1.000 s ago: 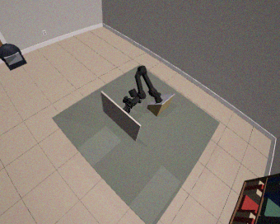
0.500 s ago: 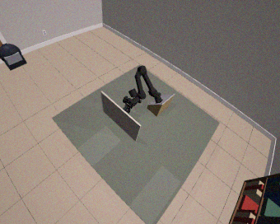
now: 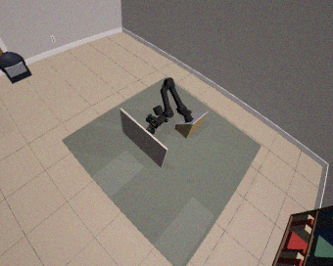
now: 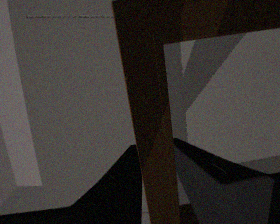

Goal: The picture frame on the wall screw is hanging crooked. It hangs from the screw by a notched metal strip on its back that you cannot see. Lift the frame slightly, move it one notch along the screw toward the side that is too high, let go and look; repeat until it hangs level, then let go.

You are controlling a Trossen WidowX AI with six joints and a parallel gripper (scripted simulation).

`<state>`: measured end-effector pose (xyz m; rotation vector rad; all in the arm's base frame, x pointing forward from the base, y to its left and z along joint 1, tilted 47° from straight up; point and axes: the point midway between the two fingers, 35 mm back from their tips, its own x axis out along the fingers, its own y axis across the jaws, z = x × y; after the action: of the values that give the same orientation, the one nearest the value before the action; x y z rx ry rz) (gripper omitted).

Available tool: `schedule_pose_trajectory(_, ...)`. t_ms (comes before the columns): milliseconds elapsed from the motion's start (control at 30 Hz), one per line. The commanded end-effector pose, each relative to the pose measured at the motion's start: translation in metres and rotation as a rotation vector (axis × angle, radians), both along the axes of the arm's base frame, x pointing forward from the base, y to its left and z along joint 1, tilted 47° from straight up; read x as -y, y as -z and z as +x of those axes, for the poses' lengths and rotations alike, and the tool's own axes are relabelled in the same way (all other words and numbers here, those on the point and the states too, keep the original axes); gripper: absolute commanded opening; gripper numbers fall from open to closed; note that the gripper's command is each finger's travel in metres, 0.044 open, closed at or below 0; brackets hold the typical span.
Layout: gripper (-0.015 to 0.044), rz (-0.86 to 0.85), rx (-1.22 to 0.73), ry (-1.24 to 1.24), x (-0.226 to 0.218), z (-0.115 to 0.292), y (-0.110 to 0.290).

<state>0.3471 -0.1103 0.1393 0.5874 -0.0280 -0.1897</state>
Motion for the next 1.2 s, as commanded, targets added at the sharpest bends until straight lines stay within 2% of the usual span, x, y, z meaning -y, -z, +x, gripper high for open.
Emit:
schedule_pose_trajectory(0,0.0000,-0.004,0.007,-0.010,-0.0015,0.0007,-0.0029)
schedule_pose_trajectory(1167,0.0000,-0.004,0.007,-0.010,0.0030,-0.0001,-0.0066)
